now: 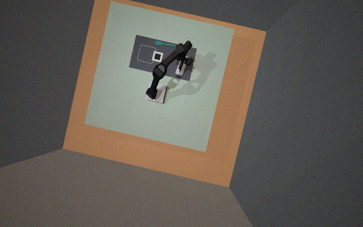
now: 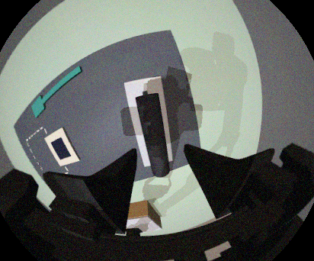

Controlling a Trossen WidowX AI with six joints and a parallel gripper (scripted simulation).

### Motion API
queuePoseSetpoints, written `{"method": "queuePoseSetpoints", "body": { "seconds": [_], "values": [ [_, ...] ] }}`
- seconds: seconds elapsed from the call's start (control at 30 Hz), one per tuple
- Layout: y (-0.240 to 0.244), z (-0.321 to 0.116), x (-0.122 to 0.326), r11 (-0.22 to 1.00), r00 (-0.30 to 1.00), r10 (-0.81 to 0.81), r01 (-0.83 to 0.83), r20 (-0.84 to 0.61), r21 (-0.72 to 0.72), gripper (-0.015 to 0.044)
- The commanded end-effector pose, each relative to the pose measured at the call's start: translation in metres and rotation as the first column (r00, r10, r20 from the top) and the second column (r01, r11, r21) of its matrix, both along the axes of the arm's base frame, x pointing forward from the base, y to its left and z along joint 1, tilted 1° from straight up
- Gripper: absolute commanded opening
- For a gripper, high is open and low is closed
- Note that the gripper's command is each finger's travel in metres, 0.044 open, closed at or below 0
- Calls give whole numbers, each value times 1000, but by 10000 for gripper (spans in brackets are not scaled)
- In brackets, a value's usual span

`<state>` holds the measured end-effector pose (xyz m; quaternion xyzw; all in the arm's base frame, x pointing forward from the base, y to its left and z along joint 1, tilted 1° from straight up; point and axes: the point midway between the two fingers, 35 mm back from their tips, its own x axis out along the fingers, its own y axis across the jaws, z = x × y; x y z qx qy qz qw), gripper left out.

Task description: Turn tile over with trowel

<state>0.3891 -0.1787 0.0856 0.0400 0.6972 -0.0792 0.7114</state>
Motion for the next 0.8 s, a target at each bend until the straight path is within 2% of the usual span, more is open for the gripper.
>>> {"method": "queuePoseSetpoints", "body": {
  "seconds": [0.0,0.77],
  "values": [
    [1,3,3,993,994,109,-109,-7,34,270],
    [1,-23,4,991,992,128,-127,-8,37,270]
  ]
}}
